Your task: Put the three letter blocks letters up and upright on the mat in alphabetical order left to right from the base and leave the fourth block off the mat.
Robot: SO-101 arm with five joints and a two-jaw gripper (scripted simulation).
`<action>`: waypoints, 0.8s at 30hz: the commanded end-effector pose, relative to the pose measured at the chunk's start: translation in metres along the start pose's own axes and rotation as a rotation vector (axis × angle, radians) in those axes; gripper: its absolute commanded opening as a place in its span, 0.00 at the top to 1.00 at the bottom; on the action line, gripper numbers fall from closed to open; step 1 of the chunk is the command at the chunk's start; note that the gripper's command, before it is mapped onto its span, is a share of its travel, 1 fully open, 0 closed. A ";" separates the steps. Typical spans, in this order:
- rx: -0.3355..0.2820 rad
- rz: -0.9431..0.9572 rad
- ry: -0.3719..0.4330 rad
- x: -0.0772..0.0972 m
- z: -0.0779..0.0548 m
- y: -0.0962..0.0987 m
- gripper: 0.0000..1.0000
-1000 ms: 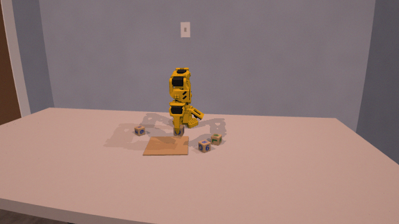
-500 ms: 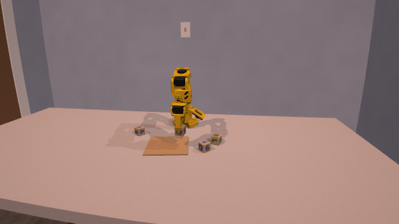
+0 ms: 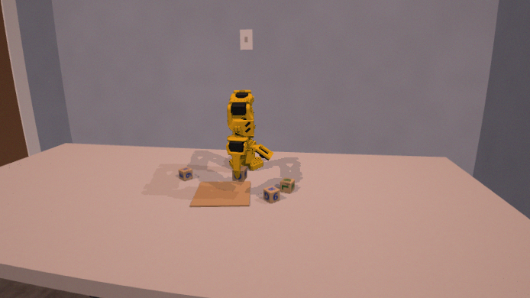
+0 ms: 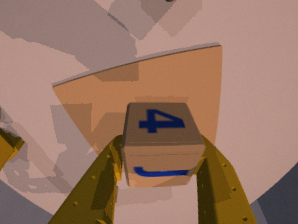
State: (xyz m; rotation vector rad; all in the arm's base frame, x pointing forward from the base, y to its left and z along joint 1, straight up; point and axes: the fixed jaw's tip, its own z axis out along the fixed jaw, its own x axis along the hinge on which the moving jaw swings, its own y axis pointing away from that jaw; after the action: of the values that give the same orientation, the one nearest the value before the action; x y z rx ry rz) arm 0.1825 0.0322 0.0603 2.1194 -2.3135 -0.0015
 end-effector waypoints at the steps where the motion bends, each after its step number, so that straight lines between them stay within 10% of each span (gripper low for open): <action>1: 0.076 0.000 -0.022 -0.003 -0.011 -0.007 1.00; 24: 0.076 0.000 -0.022 -0.003 -0.005 -0.008 1.00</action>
State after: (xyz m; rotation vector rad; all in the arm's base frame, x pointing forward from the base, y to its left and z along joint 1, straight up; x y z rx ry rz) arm 0.1833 0.0324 0.0561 2.1234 -2.3183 0.0049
